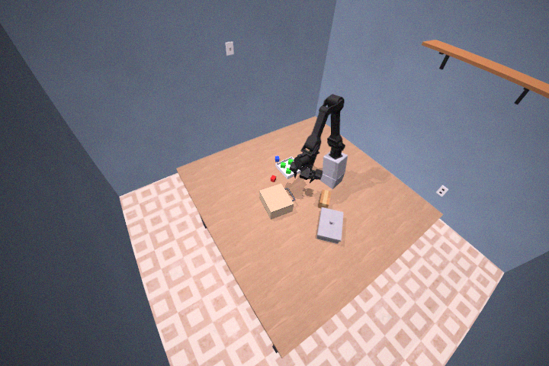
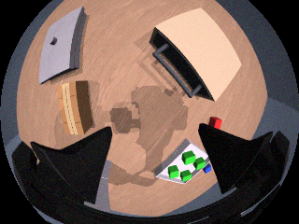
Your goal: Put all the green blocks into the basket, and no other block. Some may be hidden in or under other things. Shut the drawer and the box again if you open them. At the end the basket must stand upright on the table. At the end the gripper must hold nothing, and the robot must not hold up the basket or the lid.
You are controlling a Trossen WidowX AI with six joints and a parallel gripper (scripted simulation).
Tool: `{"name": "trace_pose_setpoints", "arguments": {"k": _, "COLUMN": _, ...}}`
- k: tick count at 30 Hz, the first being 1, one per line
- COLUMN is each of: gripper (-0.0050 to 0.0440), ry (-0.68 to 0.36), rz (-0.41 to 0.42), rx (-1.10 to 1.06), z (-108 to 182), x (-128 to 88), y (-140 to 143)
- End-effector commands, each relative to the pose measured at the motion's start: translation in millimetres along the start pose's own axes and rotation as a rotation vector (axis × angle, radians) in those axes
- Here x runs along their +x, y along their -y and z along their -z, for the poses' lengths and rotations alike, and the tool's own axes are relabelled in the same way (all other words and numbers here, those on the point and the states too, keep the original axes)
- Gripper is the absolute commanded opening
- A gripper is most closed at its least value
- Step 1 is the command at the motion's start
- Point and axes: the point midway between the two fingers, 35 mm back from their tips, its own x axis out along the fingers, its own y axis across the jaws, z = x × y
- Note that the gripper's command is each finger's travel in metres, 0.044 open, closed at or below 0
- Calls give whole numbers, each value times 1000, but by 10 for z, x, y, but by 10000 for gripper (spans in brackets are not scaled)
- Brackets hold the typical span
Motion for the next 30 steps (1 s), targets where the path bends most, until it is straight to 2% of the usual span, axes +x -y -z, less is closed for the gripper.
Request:
{"name": "trace_pose_setpoints", "arguments": {"k": 1, "gripper": 440, "ry": -36, "rz": -33, "rx": 332, "z": 88, "x": -149, "y": -53}}
{"name": "trace_pose_setpoints", "arguments": {"k": 7, "gripper": 440, "ry": -118, "rz": -66, "rx": 669, "z": 238, "x": -321, "y": -144}}
{"name": "trace_pose_setpoints", "arguments": {"k": 30, "gripper": 440, "ry": -120, "rz": -67, "rx": 677, "z": 238, "x": -321, "y": -144}}
